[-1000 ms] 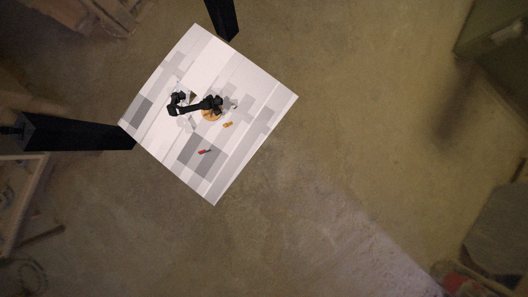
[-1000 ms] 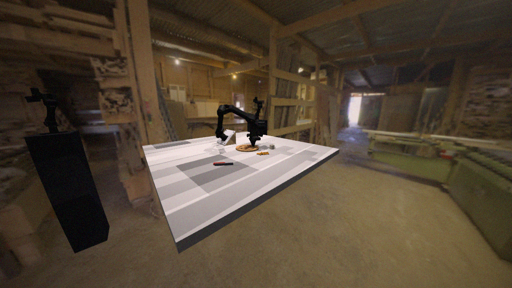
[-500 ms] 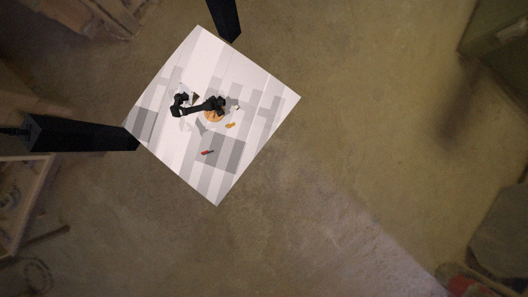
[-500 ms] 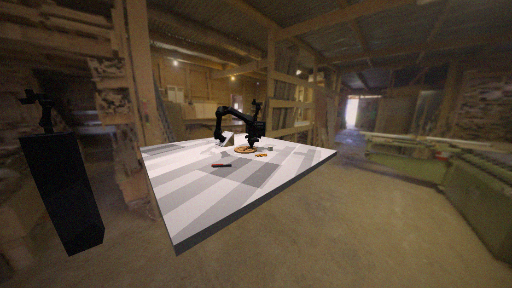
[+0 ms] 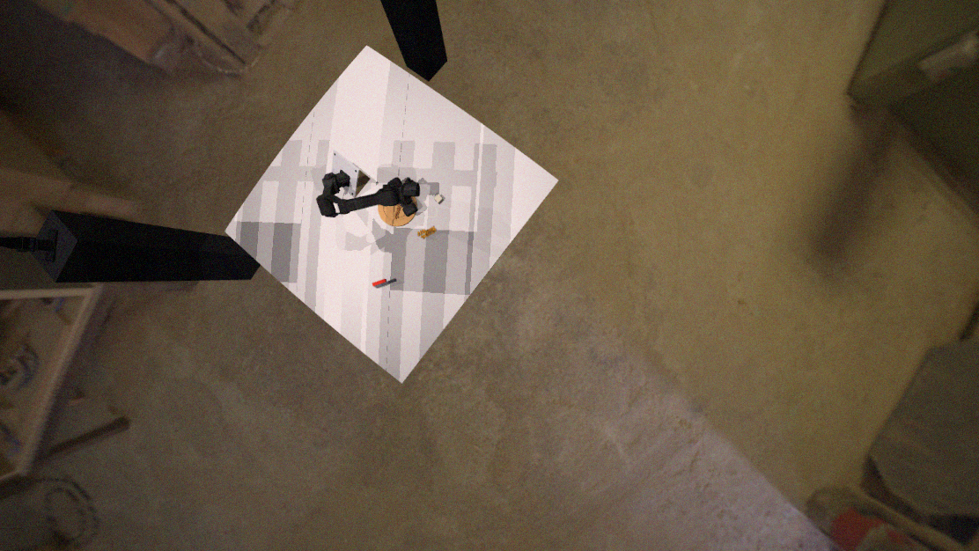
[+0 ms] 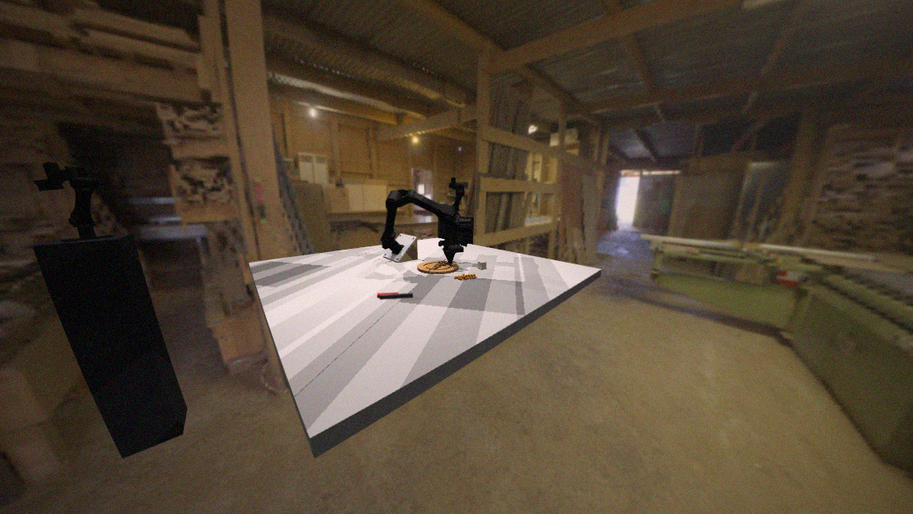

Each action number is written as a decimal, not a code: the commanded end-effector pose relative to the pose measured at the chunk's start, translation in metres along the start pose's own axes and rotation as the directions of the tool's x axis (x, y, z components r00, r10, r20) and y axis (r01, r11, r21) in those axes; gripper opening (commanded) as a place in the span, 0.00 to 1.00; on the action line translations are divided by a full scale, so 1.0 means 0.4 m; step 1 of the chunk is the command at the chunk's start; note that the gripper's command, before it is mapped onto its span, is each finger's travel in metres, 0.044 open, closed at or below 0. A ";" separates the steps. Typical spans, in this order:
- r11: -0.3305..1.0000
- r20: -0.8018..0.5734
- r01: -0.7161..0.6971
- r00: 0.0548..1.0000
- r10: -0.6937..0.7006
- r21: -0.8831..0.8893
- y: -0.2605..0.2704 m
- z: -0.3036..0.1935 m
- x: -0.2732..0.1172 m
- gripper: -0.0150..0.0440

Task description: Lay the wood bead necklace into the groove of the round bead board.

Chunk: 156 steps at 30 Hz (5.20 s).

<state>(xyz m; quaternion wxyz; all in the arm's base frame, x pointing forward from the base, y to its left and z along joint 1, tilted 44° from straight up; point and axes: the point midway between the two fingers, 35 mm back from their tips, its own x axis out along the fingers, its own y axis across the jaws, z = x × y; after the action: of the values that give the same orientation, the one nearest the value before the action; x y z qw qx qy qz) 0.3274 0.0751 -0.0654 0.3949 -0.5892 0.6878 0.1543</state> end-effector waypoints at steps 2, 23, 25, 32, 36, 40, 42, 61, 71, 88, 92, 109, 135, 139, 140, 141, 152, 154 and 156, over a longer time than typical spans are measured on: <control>1.000 -0.002 0.002 1.000 -0.002 -0.001 -0.014 0.008 0.000 0.25; 1.000 0.003 0.000 1.000 0.000 0.002 -0.013 0.011 0.012 0.79; 1.000 0.001 0.001 1.000 -0.001 0.001 -0.013 0.010 0.008 0.88; 1.000 -0.002 0.002 1.000 -0.002 -0.001 -0.012 0.009 0.000 1.00; 1.000 -0.002 0.002 1.000 -0.002 -0.001 -0.012 0.009 0.000 1.00; 1.000 -0.002 0.002 1.000 -0.002 -0.001 -0.012 0.009 0.000 1.00; 1.000 -0.002 0.002 1.000 -0.002 -0.001 -0.012 0.009 0.000 1.00; 0.986 -0.001 0.002 1.000 -0.002 0.166 -0.001 -0.010 -0.057 0.78; 0.973 -0.002 0.002 1.000 -0.002 0.232 0.004 -0.018 -0.052 0.46; 0.973 0.000 0.004 1.000 -0.004 0.233 0.002 -0.017 -0.013 0.46; 0.973 -0.001 0.004 1.000 -0.003 0.232 0.003 -0.018 0.003 0.46; 0.972 0.002 -0.002 1.000 0.001 0.235 0.005 -0.017 0.015 0.25; 0.972 0.002 -0.002 1.000 0.001 0.235 0.005 -0.017 0.015 0.25; 0.972 0.002 -0.002 1.000 0.001 0.235 0.005 -0.017 0.015 0.25; 0.972 0.001 -0.001 1.000 0.001 0.235 0.005 -0.017 0.014 0.25; 0.972 0.001 -0.001 1.000 0.001 0.234 0.005 -0.017 0.010 0.25; 0.973 -0.002 0.003 1.000 -0.002 0.233 -0.012 -0.008 -0.012 0.25; 0.972 -0.002 0.003 1.000 -0.003 0.233 -0.024 0.001 -0.012 0.25; 0.972 -0.002 0.003 1.000 -0.003 0.233 -0.028 0.003 -0.012 0.25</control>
<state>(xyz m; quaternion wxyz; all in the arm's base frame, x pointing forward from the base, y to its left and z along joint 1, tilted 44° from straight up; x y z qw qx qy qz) 0.3340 0.0766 -0.0599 0.4618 -0.5395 0.7004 0.0715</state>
